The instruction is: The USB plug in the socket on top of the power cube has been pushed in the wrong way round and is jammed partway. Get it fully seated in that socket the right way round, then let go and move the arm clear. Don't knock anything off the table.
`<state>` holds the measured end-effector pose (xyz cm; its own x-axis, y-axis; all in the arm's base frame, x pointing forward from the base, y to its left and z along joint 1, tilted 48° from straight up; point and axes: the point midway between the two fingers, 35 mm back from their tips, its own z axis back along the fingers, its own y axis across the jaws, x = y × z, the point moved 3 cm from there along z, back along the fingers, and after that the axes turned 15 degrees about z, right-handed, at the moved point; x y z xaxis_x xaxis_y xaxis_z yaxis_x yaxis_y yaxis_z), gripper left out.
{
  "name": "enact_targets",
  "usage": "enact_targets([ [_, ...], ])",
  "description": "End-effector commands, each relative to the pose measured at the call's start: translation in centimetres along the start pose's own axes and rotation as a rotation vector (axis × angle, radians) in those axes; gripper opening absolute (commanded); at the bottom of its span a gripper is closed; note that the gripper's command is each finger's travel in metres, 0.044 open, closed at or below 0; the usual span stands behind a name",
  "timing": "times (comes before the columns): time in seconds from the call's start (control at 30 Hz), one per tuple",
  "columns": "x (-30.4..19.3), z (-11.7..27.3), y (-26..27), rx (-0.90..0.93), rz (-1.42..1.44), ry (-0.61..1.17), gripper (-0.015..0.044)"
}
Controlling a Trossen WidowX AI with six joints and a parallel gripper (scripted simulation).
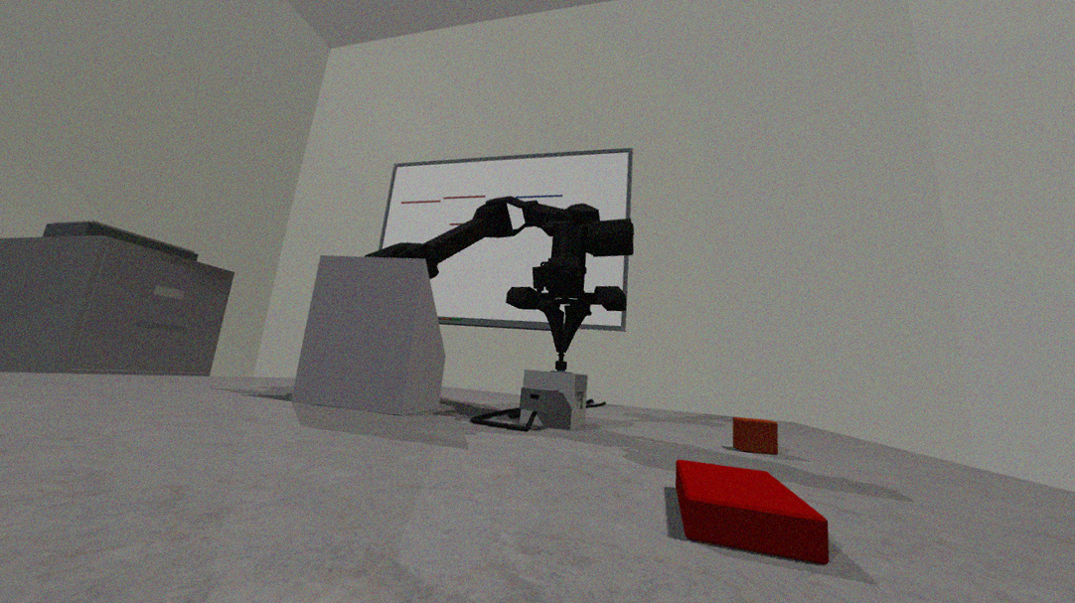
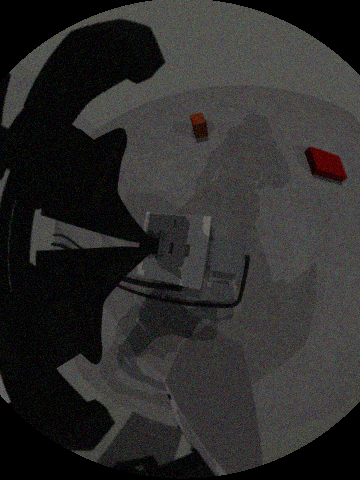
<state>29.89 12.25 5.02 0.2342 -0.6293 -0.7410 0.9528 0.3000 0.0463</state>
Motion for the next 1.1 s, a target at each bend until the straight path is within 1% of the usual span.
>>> enact_targets([
  [0.0, 0.0, 0.0, 0.0, 0.000, 0.001, 0.000, 0.0000],
  [0.47, 0.0, 0.0, 0.0, 0.000, 0.000, 0.000, 0.0000],
  [1.07, 0.0, 1.2, 0.0, 0.000, 0.000, -0.001, 0.0000],
])
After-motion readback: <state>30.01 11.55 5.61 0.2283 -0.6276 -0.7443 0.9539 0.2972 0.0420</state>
